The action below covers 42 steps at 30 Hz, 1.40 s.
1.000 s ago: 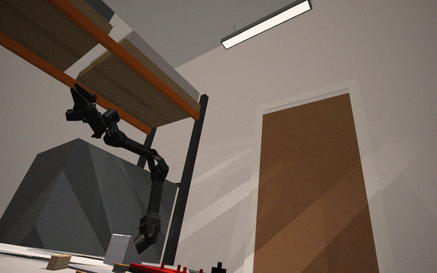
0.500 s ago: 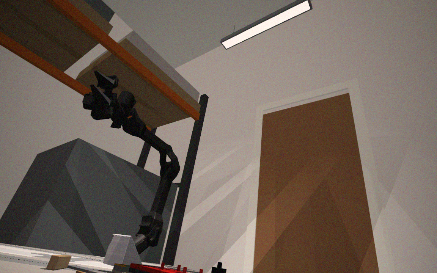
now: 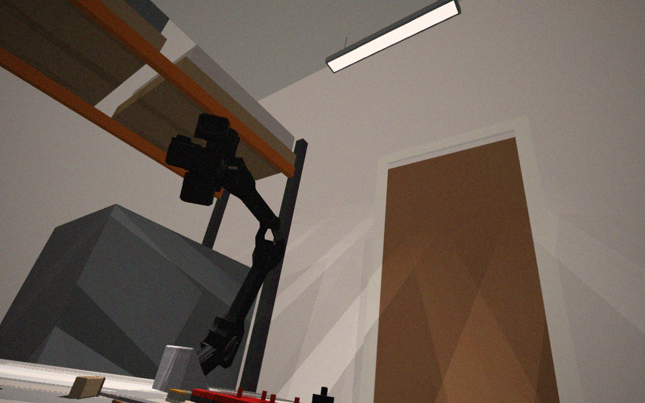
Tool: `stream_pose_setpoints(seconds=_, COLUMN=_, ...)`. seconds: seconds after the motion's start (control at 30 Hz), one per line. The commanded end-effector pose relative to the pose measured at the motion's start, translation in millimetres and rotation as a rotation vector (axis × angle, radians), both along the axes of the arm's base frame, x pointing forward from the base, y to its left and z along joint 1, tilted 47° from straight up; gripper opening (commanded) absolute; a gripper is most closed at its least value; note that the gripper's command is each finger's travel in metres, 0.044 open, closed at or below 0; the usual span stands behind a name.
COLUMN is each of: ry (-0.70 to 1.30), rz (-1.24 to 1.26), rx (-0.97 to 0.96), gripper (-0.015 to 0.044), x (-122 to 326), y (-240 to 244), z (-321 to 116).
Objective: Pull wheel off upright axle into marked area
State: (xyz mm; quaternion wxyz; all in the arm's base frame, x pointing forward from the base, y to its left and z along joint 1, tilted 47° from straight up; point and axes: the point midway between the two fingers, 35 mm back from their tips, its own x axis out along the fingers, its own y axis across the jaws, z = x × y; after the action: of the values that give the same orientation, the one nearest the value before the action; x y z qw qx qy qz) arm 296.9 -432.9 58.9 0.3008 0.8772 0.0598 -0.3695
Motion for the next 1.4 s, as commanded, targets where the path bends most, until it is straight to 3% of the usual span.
stream_pose_setpoints(seconds=0.0, ry=0.028, rz=0.138, rx=0.03, gripper=0.03, x=29.5, y=41.3, z=0.9)
stream_pose_setpoints(seconds=0.5, ry=0.171, rz=0.703, rx=0.179, gripper=0.03, x=96.3, y=234.2, z=11.0)
stream_pose_setpoints(seconds=1.03, ry=0.338, rz=1.293, rx=0.355, gripper=0.03, x=68.4, y=432.2, z=53.4)
stream_pose_setpoints(seconds=1.37, ry=0.354, rz=1.341, rx=0.37, gripper=0.03, x=66.0, y=439.6, z=50.4)
